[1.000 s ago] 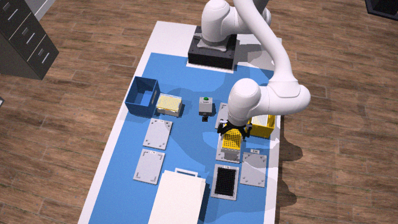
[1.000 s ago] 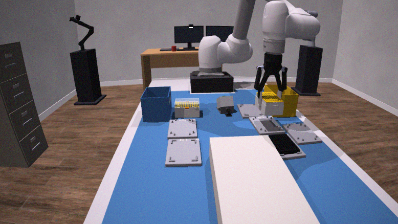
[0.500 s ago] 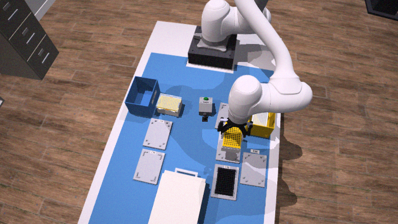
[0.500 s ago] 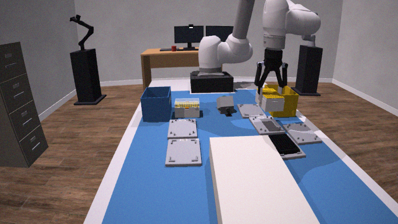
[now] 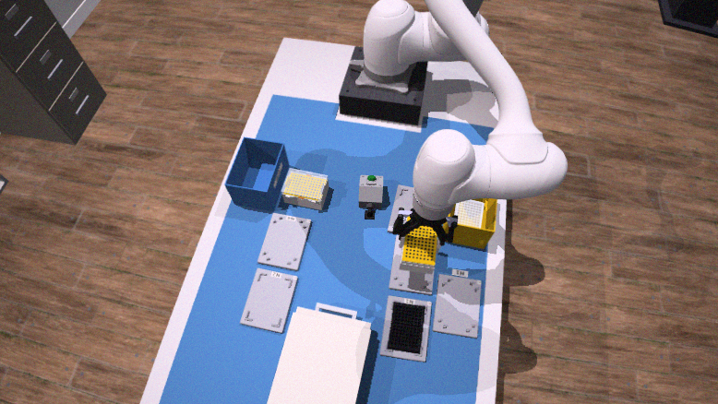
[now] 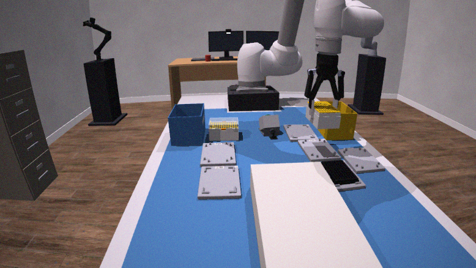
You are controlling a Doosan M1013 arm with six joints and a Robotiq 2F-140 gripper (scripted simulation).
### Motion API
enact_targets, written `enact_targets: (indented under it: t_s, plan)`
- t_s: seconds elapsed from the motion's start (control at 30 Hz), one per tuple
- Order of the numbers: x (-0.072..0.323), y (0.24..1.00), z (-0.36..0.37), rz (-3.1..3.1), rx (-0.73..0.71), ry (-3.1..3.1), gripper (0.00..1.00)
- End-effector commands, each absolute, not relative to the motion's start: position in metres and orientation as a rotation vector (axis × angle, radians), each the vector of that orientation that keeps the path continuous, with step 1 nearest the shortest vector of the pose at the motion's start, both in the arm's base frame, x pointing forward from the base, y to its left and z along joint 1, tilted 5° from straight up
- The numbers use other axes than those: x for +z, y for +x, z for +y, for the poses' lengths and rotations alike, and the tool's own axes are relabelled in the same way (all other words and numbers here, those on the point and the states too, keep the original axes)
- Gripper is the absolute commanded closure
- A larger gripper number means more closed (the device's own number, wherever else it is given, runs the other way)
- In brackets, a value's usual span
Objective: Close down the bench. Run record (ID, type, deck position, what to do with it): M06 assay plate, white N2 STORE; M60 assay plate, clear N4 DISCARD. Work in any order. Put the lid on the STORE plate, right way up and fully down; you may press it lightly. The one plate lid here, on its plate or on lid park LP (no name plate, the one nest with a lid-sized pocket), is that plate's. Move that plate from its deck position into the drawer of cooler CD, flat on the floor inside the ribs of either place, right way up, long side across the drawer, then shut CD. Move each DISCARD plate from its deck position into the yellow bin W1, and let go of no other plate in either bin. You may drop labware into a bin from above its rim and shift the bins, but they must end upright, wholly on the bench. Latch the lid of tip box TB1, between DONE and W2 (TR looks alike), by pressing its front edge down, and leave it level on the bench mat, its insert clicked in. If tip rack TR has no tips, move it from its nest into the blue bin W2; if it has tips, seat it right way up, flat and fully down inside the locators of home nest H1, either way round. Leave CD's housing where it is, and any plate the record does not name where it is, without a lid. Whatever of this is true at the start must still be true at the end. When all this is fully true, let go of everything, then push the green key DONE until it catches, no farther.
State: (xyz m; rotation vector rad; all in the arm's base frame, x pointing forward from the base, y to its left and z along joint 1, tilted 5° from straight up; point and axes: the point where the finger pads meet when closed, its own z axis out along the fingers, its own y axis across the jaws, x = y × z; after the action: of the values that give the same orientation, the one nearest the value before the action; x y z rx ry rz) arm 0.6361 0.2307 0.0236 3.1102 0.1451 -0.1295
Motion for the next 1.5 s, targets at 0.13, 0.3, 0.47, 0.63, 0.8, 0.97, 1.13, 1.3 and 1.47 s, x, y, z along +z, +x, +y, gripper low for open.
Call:
enact_targets:
  t_s: [0.13,0.3,0.47,0.63,0.8,0.97,1.13,1.3,1.47]
  plan:
    - [0.034,0.637,0.231,0.145,-0.129,3.110,1.00]
    - [0.038,0.637,0.231,0.145,-0.129,3.110,1.00]
    - [0.044,0.638,0.231,0.145,-0.129,3.110,1.00]
    - [0.045,0.638,0.231,0.145,-0.129,3.110,1.00]
    - [0.045,0.637,0.229,0.100,-0.129,3.111,1.00]
    - [0.046,0.634,0.219,0.100,-0.129,3.111,1.00]
    - [0.046,0.631,0.206,0.100,-0.129,3.111,1.00]
    - [0.047,0.627,0.193,0.100,-0.129,3.111,1.00]
    - [0.047,0.625,0.185,0.100,-0.129,3.111,1.00]
